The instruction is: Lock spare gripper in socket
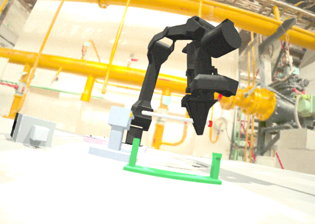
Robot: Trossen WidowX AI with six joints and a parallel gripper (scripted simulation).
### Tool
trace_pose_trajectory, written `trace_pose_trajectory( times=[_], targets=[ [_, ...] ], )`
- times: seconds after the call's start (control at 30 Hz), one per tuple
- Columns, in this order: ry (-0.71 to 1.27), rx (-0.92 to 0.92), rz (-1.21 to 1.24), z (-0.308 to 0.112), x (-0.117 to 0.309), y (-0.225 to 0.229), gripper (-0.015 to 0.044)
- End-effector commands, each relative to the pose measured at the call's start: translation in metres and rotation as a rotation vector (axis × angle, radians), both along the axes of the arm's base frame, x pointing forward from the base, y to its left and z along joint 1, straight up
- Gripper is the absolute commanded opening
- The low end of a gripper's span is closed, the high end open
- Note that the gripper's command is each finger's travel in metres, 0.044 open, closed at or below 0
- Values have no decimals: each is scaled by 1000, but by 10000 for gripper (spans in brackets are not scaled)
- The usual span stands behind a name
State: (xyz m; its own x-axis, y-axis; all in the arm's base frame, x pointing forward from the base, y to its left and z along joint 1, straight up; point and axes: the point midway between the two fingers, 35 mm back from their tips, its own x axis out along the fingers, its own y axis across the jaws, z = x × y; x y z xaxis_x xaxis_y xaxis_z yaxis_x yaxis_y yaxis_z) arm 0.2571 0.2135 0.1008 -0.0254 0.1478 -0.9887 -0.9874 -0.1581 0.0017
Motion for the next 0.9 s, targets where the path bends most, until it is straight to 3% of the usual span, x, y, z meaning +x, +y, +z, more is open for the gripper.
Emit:
trace_pose_trajectory(
  times=[0.0, 0.4, 0.87],
  targets=[
    [-3, 2, 0, 9, 0, 0, 0],
    [7, -5, 0, 8, 1, 0, 0],
    [4, -3, 1, 18, 35, 24, 0]
  ],
)
